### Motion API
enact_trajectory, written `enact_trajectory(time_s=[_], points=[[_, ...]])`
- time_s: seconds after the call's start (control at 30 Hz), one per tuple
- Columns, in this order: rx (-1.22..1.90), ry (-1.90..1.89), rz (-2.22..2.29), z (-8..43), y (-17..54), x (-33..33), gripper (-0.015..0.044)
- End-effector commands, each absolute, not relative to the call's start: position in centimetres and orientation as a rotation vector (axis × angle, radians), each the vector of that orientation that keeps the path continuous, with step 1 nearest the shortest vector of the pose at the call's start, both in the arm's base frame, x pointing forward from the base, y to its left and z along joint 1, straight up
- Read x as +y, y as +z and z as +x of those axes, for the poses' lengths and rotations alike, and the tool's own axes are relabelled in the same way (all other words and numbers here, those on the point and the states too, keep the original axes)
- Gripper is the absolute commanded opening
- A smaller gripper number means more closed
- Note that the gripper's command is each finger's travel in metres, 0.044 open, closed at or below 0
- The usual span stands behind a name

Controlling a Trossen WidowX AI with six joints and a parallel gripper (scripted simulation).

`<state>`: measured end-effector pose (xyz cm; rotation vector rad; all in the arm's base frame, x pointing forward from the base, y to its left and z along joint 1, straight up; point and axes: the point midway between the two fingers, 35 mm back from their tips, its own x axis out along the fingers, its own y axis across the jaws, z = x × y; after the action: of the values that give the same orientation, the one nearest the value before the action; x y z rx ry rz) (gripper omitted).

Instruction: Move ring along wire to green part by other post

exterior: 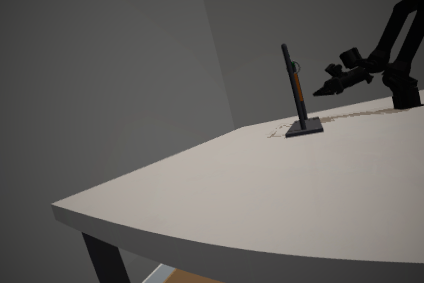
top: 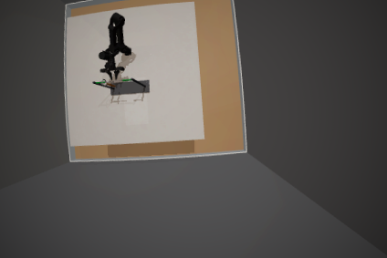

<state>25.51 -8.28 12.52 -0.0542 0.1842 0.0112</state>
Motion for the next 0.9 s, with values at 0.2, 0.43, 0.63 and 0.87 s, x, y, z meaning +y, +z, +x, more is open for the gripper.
enact_trajectory(time_s=[0.2,0.43,0.63,0.87], points=[[0.161,-0.012,-0.008,26.3,13.5,-8.2,0.0160],[0.161,-0.012,-0.009,27.2,13.5,-8.4,0.0160],[0.161,-0.012,-0.009,28.0,13.6,-8.5,0.0160],[0.160,-0.012,-0.009,29.0,13.5,-8.6,0.0160]])
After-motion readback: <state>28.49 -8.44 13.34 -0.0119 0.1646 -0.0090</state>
